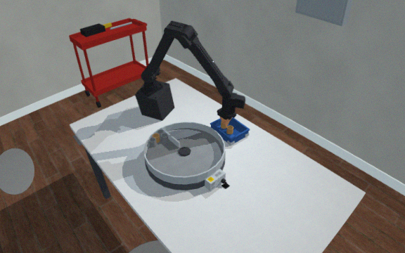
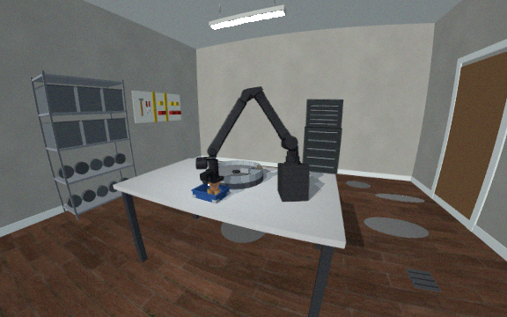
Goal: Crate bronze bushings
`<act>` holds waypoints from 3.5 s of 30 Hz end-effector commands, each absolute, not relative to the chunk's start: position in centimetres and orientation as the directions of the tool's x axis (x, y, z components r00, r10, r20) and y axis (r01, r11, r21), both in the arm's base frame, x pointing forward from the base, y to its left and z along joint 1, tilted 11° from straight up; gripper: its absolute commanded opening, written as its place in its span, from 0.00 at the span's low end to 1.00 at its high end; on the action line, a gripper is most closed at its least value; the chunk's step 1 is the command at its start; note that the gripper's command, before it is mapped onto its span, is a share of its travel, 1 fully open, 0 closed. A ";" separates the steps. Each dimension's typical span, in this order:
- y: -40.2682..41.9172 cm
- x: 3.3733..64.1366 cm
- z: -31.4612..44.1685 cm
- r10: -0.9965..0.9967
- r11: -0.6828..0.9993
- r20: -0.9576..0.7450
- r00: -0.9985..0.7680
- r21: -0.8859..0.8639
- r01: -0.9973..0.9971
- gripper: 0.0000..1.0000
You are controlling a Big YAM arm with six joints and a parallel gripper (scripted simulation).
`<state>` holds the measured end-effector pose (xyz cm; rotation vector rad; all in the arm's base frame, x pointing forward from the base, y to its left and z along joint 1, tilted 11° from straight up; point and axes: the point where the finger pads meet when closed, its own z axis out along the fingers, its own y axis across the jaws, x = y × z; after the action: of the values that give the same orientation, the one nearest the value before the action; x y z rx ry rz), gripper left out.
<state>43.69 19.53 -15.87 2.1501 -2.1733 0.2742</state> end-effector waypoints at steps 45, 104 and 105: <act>20.2 45.9 -14.8 -0.988 0.000 0.151 -0.019 -0.119 -0.993 0.00; 20.2 45.9 -14.8 -0.988 0.001 0.151 -0.019 -0.119 -0.993 0.20; 20.2 45.9 -14.8 -0.988 0.001 0.151 -0.019 -0.119 -0.993 0.20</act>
<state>43.76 19.40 -16.38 2.1498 -2.1730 0.2738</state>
